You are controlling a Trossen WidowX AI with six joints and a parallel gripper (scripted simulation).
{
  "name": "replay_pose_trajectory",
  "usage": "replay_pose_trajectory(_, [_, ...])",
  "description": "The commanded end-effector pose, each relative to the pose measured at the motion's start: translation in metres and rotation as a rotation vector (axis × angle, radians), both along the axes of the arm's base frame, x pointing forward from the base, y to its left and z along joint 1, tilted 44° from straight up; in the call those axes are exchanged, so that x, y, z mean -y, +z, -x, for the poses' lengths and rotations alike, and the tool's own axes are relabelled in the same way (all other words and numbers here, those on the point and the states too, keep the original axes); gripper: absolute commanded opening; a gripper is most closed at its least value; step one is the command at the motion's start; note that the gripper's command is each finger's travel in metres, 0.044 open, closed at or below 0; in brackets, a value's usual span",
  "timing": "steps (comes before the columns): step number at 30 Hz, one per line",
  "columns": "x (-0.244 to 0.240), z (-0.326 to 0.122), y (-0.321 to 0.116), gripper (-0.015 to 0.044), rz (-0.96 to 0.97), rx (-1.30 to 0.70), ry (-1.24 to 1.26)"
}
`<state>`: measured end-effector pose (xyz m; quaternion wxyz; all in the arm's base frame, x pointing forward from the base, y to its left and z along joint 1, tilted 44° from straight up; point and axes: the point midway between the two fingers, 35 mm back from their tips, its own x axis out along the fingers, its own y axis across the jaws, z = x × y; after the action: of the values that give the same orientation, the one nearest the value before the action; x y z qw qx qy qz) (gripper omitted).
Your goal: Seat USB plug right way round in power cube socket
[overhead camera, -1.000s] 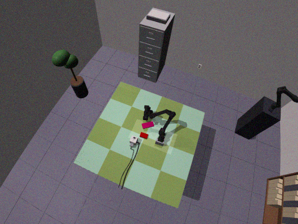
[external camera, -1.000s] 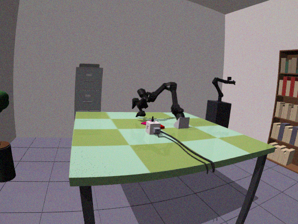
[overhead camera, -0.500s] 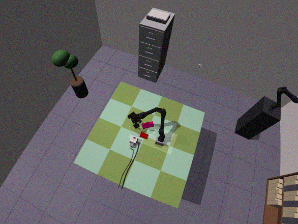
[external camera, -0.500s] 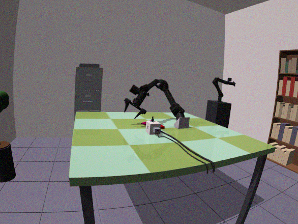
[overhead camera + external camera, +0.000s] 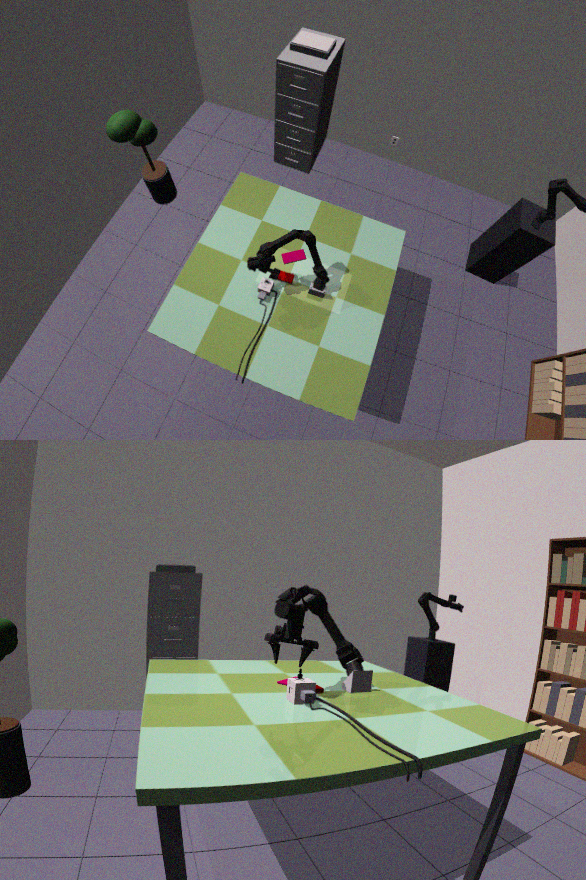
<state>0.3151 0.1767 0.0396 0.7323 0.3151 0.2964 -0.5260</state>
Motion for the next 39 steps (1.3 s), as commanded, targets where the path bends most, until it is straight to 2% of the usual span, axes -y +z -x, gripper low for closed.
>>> replay_pose_trajectory(1, [-0.025, 0.039, -0.008, 0.0440, 0.107, -0.145, -0.019])
replay_pose_trajectory(39, [-0.006, 0.035, -0.029, 0.0440, 0.108, -0.144, -0.019])
